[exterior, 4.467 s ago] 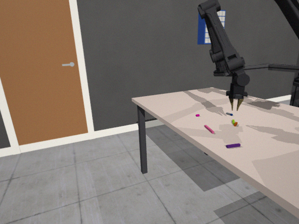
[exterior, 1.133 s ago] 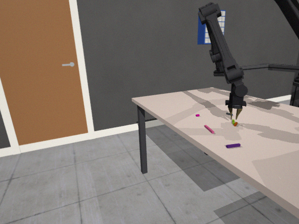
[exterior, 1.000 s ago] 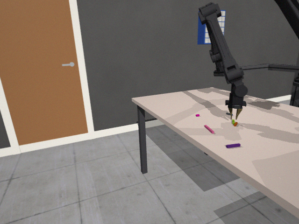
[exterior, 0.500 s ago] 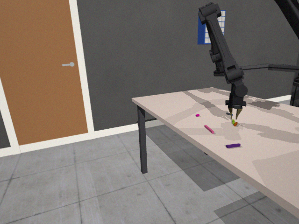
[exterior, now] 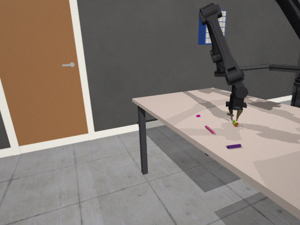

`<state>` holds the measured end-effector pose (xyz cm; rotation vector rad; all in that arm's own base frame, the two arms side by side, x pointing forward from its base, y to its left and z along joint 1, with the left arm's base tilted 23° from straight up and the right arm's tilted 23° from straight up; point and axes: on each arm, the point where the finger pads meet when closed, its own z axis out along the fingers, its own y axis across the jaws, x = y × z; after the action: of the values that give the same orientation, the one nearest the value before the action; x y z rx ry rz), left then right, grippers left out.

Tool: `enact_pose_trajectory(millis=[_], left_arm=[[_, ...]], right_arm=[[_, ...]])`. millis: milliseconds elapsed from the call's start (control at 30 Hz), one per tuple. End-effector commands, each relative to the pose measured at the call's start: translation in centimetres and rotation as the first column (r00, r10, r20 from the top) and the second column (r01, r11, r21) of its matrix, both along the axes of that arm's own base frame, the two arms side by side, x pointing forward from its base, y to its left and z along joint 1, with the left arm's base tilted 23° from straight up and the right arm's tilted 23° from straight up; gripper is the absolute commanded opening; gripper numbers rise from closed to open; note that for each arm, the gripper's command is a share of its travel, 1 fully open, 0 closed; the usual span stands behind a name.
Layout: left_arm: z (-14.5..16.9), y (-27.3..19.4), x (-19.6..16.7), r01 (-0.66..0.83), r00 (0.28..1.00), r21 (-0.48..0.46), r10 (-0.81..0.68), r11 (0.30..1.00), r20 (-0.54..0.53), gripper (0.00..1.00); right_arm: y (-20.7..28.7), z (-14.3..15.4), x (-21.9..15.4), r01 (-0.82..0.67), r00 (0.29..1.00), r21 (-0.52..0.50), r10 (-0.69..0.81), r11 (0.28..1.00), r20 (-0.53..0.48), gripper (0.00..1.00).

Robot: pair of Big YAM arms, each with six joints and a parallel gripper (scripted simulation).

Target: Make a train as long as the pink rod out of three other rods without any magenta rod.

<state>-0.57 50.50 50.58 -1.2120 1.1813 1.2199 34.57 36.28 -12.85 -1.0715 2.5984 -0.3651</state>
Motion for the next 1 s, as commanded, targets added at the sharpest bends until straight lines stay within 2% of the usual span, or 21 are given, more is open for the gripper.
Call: enact_pose_trajectory(millis=[0,67,100,167,300,967], left_arm=[[4.8,-0.2,-0.5,-0.008,1.000,0.088,0.009,0.996,-0.012,1.00],[4.8,-0.2,-0.5,-0.008,1.000,0.088,0.009,0.996,-0.012,1.00],[4.8,-0.2,-0.5,-0.008,1.000,0.088,0.009,0.996,-0.012,1.00],[4.8,-0.2,-0.5,-0.008,1.000,0.088,0.009,0.996,-0.012,1.00],[4.8,-0.2,-0.5,-0.008,1.000,0.088,0.009,0.996,-0.012,1.00],[4.8,-0.2,-0.5,-0.008,1.000,0.088,0.009,0.996,-0.012,1.00]], right_arm=[[1.2,0.1,1.7,-0.003,1.000,0.031,0.002,1.000,0.018,0.23],[1.2,0.1,1.7,-0.003,1.000,0.031,0.002,1.000,0.018,0.23],[1.7,1.0,1.6,-0.011,1.000,0.044,0.010,0.999,0.029,0.23],[1.2,-0.2,1.8,-0.004,1.000,0.031,0.003,1.000,0.018,0.23],[0.6,-0.9,1.6,-0.003,1.000,0.022,0.002,1.000,0.011,0.23],[0.7,-1.0,1.5,-0.005,1.000,0.024,0.004,1.000,0.013,0.23]])
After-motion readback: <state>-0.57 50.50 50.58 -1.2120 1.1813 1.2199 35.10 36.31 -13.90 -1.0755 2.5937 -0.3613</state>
